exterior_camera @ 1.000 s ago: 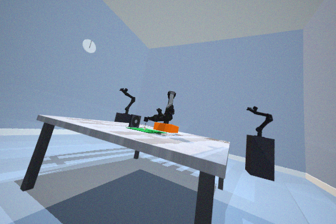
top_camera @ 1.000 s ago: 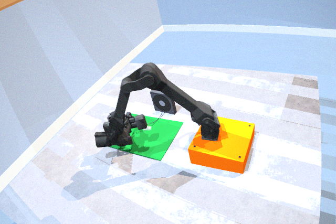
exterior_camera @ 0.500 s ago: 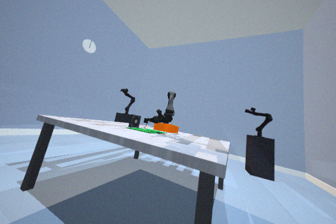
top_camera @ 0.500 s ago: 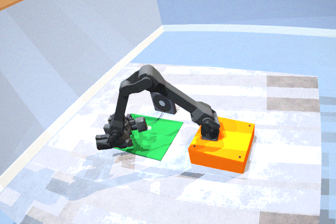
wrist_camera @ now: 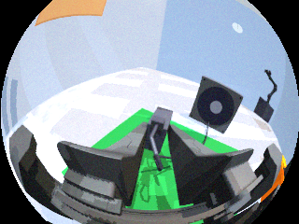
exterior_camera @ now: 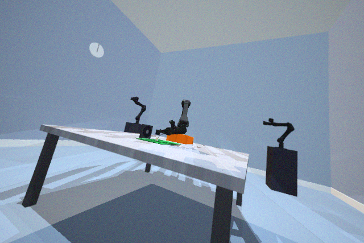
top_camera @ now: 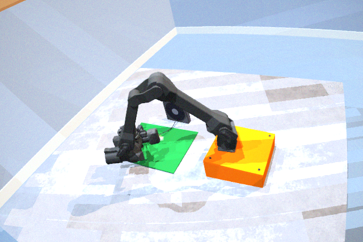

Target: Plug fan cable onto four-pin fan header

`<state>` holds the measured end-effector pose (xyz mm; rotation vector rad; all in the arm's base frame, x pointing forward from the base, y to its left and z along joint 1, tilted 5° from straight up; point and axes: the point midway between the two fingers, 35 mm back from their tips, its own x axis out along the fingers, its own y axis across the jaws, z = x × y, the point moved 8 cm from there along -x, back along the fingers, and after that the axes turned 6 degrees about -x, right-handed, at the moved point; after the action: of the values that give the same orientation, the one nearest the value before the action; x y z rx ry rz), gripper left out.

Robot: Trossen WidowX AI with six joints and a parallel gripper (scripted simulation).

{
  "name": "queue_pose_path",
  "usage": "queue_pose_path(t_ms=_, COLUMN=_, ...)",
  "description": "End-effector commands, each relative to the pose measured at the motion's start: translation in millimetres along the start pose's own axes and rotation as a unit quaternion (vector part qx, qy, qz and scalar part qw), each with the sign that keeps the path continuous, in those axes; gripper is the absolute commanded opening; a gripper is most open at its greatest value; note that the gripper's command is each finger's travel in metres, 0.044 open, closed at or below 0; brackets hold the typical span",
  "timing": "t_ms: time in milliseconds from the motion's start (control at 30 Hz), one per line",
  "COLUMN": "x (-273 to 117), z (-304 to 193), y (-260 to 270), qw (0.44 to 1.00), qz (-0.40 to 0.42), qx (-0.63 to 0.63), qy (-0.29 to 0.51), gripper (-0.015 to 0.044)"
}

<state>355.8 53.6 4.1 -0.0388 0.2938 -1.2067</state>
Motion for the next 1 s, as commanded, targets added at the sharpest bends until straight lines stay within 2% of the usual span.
queue_pose_path(t_ms=0, x=1, z=-5, y=0, qw=1.000, qz=0.000, qx=0.001, qy=0.000, gripper=0.0000)
queue_pose_path(t_ms=967, x=5, z=-26, y=3, qw=1.000, qz=0.000, qx=0.001, qy=0.000, gripper=0.0000)
